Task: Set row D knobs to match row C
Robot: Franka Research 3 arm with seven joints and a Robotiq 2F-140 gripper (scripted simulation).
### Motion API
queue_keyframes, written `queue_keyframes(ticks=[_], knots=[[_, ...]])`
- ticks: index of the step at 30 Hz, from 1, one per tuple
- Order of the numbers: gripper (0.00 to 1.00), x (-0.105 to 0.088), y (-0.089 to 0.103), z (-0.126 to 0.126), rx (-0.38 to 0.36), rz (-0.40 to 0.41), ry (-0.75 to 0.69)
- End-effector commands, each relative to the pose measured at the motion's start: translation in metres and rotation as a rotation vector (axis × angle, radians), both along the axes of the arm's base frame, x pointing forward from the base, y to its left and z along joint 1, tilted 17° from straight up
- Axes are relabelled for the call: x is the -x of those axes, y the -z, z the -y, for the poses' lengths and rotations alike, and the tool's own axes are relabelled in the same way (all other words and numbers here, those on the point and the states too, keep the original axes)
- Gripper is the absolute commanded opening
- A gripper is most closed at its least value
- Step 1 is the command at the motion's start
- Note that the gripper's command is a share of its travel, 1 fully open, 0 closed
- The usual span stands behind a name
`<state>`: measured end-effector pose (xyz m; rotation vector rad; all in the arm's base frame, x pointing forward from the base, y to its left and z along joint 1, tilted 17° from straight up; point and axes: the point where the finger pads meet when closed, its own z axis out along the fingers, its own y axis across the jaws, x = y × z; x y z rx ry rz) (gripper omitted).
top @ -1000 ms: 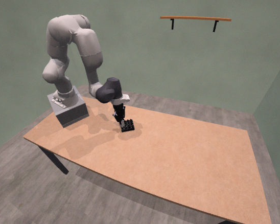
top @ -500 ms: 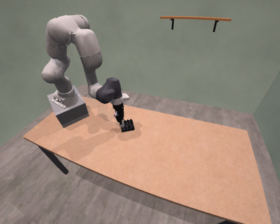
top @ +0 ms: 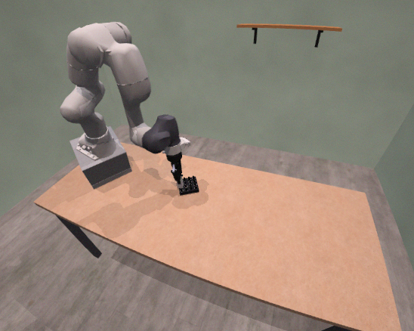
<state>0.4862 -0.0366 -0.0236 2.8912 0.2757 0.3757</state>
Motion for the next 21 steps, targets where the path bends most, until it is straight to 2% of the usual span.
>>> queue_keyframes(ticks=[1, 10, 21], knots=[[0.05, -0.0026, -0.0010, -0.0004, 0.030, -0.060, -0.141], [0.05, -0.0026, -0.0010, -0.0004, 0.060, -0.081, -0.251], [0.05, -0.0026, -0.0010, -0.0004, 0.075, -0.092, -0.308]])
